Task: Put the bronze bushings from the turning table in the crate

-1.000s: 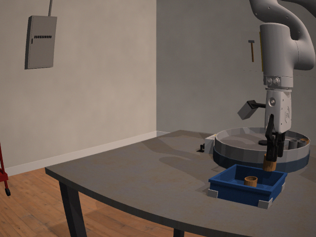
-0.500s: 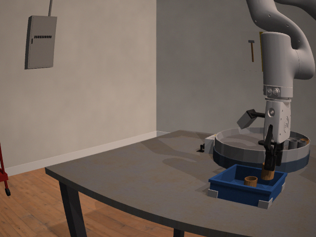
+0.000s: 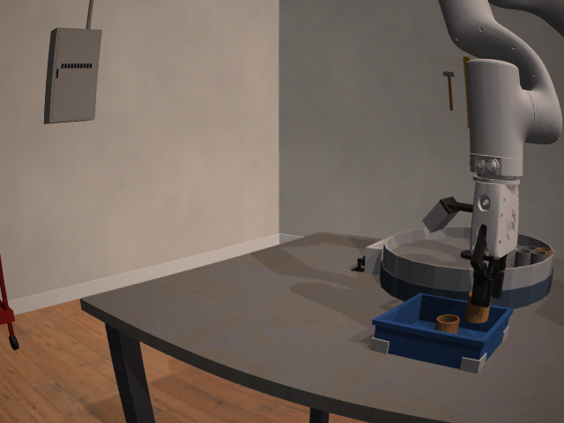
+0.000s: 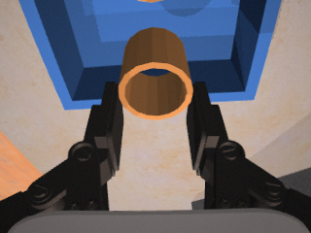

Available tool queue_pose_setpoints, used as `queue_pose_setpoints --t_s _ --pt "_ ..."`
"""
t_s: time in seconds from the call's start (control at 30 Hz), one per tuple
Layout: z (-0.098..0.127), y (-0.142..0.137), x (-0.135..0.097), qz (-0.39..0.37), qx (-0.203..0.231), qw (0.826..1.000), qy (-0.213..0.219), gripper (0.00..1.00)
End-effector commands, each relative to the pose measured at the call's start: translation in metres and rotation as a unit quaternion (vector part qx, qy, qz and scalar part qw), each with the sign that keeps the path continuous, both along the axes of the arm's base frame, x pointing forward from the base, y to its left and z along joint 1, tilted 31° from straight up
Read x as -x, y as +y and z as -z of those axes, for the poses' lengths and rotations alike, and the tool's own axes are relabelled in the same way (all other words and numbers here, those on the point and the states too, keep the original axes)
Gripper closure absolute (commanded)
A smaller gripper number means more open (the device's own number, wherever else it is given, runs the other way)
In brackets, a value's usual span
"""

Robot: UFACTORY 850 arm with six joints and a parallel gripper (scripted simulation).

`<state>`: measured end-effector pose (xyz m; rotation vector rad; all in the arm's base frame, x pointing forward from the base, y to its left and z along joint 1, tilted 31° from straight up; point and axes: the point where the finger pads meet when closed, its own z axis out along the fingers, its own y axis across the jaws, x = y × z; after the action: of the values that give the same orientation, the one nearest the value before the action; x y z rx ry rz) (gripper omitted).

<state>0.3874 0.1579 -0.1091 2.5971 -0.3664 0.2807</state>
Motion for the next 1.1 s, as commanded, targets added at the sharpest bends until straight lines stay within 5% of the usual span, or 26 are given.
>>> queue_pose_setpoints --t_s 0.0,1.07 --pt "0.002 -0.001 -0.001 0.0 0.0 1.0 -0.001 1.0" --pt "0.033 -0.019 -0.006 0.0 0.0 1.0 -0.001 1.0"
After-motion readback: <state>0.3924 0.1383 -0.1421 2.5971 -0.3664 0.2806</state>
